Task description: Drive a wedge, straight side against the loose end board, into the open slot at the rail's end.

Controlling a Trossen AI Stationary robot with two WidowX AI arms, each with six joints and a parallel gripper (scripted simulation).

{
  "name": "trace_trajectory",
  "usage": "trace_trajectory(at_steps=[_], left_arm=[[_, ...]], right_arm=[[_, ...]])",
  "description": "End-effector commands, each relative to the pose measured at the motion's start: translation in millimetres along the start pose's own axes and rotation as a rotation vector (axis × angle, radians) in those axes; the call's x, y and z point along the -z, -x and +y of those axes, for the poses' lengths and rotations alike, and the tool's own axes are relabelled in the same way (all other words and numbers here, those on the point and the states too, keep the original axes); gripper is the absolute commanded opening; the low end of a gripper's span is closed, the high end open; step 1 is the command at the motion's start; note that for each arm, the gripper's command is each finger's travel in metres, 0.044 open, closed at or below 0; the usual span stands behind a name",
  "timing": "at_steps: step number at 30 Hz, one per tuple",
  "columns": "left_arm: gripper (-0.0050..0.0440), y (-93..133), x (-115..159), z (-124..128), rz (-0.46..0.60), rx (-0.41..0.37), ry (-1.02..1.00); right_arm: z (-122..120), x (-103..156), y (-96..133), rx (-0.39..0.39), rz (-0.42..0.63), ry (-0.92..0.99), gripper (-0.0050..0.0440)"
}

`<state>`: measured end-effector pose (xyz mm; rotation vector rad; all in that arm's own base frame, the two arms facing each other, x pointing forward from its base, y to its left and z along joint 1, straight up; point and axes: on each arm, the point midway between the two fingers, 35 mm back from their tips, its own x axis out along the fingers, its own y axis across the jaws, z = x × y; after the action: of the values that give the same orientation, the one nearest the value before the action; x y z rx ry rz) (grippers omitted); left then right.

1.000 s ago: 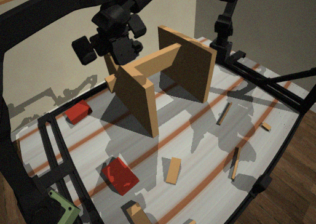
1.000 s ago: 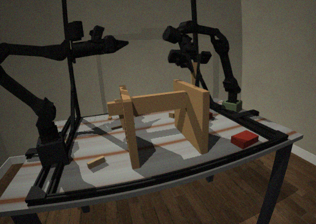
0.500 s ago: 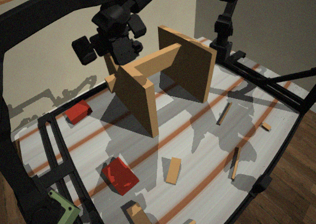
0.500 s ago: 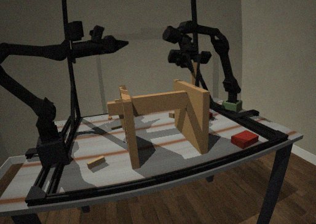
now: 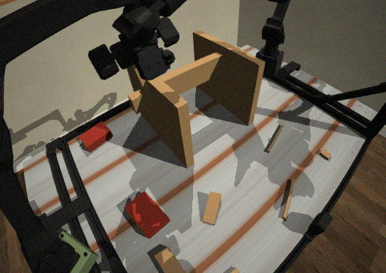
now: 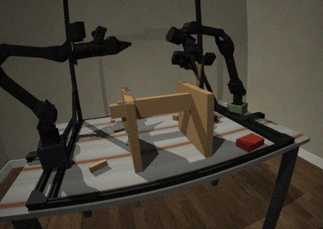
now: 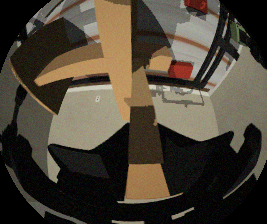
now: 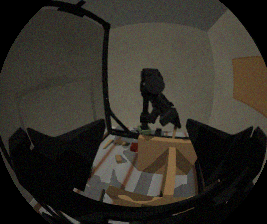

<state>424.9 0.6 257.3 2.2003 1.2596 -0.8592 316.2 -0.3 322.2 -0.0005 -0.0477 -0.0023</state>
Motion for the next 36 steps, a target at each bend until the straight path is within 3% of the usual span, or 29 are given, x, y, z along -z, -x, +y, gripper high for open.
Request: trace_trajectory(at_steps=[1,36], left_arm=[[0.0,-3,-2,-1,-0.001,0.001,0.0],[0.0,-21,-21,-4,-0.001,0.001,0.0]], right_arm=[[0,0,0,0.0,-0.001,0.0,0.044],[0,0,0,0.0,-0.001,0.0,0.044]])
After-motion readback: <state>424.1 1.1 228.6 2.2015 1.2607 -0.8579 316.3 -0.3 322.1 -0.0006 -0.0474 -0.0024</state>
